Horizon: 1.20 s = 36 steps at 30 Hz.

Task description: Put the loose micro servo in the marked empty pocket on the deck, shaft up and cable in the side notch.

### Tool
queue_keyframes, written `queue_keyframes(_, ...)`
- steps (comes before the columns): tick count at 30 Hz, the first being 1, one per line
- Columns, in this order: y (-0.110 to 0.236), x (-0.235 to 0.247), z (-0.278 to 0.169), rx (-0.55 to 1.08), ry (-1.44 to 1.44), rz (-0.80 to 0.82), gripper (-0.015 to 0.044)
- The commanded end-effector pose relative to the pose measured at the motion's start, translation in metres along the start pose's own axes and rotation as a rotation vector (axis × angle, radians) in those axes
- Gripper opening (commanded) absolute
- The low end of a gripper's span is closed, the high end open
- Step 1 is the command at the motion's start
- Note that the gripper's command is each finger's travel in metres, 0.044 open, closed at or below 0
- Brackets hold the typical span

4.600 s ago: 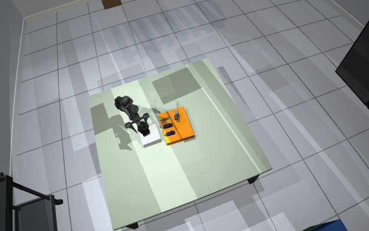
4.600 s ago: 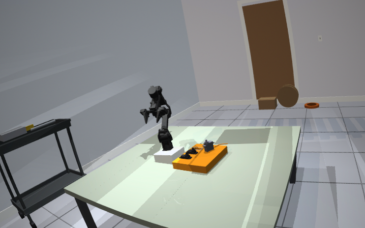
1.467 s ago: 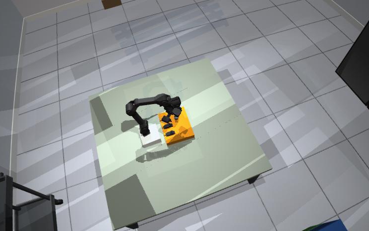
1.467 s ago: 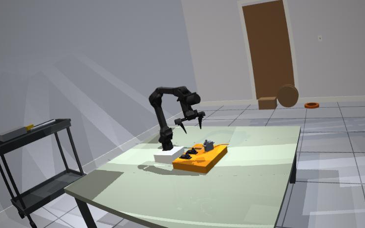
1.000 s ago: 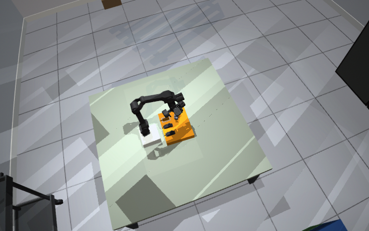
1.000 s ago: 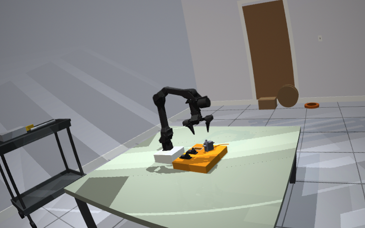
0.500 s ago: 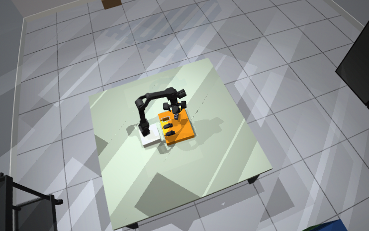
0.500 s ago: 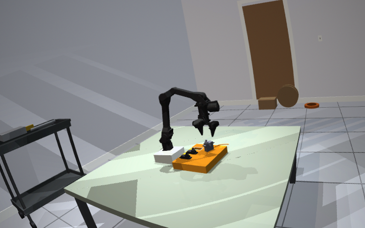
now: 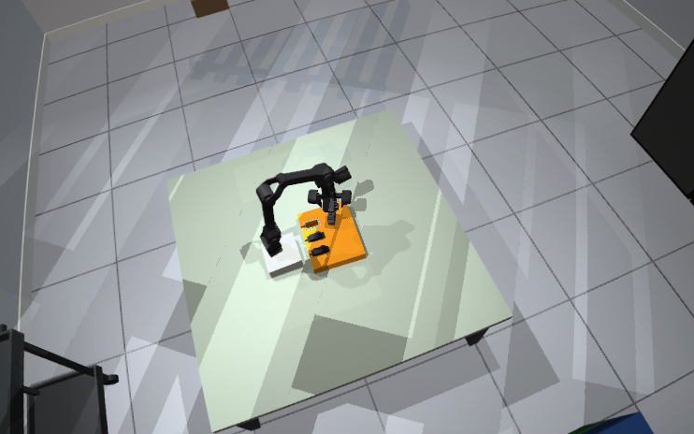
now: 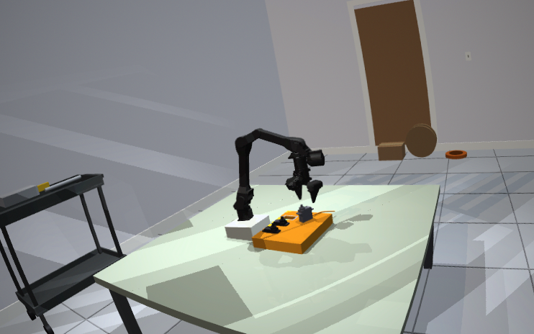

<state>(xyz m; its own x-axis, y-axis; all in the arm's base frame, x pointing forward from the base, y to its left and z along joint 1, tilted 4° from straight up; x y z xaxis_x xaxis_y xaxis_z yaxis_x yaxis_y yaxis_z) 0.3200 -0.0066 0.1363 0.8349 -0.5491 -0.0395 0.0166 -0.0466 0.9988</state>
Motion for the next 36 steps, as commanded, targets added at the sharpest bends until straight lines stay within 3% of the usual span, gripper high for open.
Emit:
queue_keyframes(1, -0.017, -0.003, 0.001, -0.003, -0.006, -0.014, 0.0440)
queue_keyframes(21, -0.038, -0.003, 0.001, -0.003, -0.006, -0.015, 0.0440)
queue_keyframes(33, -0.038, -0.003, 0.001, -0.003, -0.006, -0.015, 0.0125)
queue_keyframes(36, -0.038, -0.003, 0.001, -0.003, -0.006, -0.015, 0.0105)
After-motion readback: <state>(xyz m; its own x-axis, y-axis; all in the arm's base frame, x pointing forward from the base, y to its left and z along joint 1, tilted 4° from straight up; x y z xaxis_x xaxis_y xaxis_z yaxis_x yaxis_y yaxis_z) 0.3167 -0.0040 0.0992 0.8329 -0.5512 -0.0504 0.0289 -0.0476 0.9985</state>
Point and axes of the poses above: the point midway between the two fingers, 35 mm back from their tips, its own y axis back along the fingers, its own x axis across the jaws, z = x × y, the point moved 4 cm from there along y, back along the fingers, and after that the axes turned 3 degrees about y, right-handed, at the moved point
